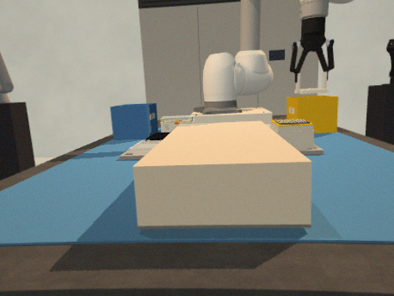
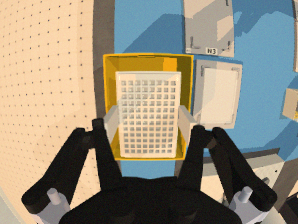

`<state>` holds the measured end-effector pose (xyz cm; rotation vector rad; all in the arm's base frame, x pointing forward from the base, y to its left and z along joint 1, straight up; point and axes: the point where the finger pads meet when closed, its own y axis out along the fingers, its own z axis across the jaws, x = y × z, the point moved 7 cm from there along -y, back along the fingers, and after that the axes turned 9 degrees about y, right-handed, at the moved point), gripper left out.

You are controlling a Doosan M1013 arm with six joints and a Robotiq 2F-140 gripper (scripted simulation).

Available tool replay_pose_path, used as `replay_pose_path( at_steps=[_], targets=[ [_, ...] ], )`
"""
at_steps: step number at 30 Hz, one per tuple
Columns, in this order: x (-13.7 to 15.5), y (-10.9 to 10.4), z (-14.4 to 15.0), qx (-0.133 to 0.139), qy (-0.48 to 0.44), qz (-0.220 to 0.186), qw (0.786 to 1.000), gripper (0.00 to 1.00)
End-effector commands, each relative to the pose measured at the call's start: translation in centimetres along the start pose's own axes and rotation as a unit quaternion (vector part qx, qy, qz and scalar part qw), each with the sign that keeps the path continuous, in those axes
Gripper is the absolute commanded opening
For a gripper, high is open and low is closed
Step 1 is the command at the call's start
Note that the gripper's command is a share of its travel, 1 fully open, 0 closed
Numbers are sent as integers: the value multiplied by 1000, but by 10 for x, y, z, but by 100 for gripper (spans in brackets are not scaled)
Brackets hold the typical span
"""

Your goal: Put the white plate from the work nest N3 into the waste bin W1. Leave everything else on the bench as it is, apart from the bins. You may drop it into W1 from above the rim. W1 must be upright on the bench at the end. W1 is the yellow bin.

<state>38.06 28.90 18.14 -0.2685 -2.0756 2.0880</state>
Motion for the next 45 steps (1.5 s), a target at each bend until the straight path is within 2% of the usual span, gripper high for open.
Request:
replay_pose_path(
  at_steps=[1, 32, 45],
  targets=[
    [3, 0, 1, -1, 2, 1, 1000, 10],
    [3, 0, 1, -1, 2, 1, 1000, 10],
    [3, 17, 1, -1, 2, 1, 1000, 10]
  ],
)
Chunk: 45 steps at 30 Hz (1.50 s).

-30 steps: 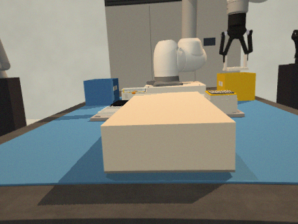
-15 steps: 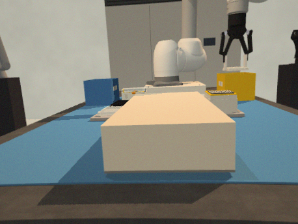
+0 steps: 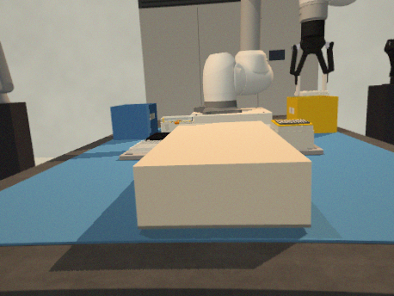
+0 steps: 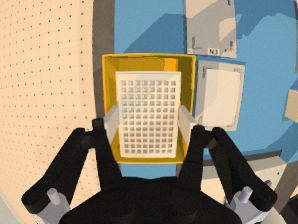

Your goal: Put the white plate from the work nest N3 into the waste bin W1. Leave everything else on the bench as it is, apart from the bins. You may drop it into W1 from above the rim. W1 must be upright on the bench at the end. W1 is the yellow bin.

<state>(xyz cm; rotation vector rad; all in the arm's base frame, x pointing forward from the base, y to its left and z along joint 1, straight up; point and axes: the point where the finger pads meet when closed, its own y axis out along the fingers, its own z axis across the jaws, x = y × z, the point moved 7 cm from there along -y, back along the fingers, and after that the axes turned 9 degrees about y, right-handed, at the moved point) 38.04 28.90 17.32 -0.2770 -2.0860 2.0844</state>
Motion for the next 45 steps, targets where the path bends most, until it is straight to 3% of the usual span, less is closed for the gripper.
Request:
replay_pose_path(
  at_steps=[1, 19, 45],
  targets=[
    [3, 10, 1, 3, 2, -2, 1000, 10],
    [3, 31, 1, 3, 2, -2, 1000, 10],
    [3, 31, 1, 3, 2, -2, 1000, 10]
  ],
)
